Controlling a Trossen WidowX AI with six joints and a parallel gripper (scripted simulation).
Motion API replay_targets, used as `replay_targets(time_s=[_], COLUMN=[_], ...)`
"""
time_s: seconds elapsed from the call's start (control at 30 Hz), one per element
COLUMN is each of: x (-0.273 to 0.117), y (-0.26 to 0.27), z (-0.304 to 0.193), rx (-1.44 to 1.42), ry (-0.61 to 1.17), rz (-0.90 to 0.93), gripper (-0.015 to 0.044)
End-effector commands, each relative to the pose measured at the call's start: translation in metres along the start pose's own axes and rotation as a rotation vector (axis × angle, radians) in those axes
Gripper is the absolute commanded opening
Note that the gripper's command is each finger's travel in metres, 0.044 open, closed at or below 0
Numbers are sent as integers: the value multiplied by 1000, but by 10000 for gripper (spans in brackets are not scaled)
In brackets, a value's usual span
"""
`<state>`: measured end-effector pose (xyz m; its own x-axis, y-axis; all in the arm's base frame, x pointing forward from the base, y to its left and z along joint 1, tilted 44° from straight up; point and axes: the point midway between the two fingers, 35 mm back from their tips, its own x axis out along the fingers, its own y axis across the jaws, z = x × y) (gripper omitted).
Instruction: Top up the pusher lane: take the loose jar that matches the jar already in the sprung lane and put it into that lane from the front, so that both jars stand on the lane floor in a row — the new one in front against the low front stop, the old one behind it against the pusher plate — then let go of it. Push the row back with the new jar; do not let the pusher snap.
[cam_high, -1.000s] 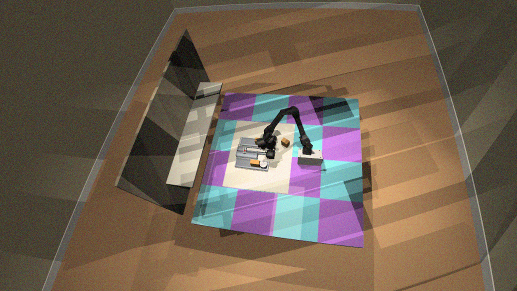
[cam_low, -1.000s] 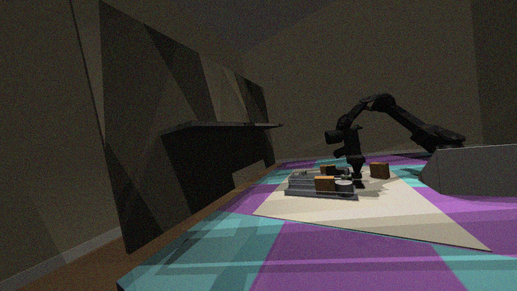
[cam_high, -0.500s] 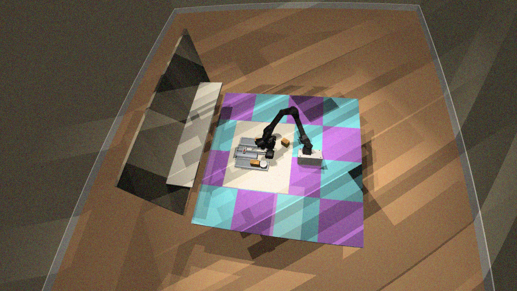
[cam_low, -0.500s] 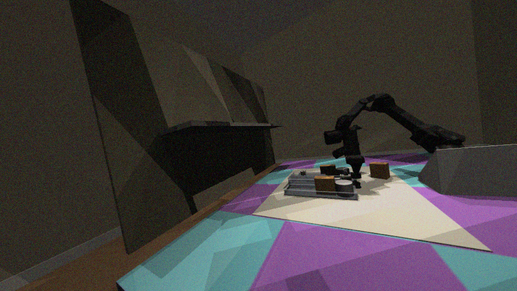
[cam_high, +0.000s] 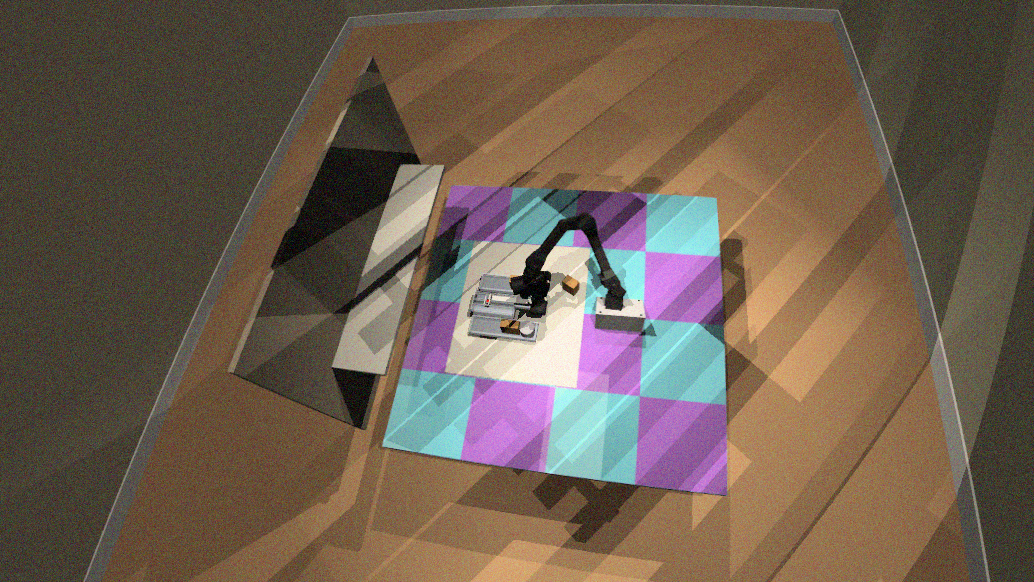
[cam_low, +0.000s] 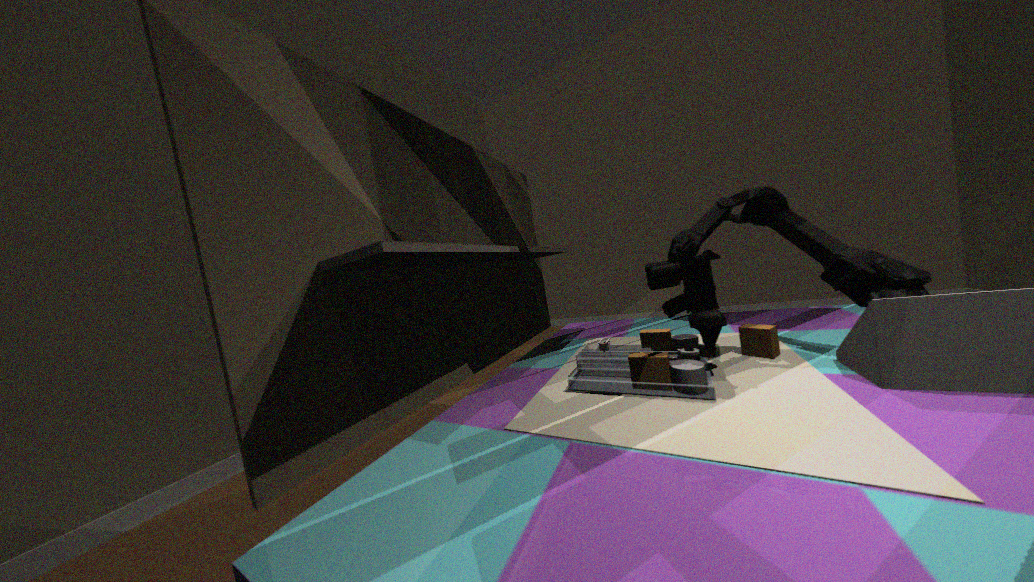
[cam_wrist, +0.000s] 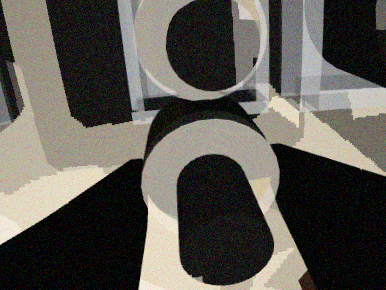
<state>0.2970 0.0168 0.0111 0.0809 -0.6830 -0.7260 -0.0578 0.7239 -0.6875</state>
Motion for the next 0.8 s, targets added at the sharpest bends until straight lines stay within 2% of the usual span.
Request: replay_targets(time_s=[0.0, 0.77], x=[-3, -4], y=[-2, -2], z=[9, 18], rx=[15, 15], ry=[-21, -21], rz=[0, 0], gripper=[0, 0])
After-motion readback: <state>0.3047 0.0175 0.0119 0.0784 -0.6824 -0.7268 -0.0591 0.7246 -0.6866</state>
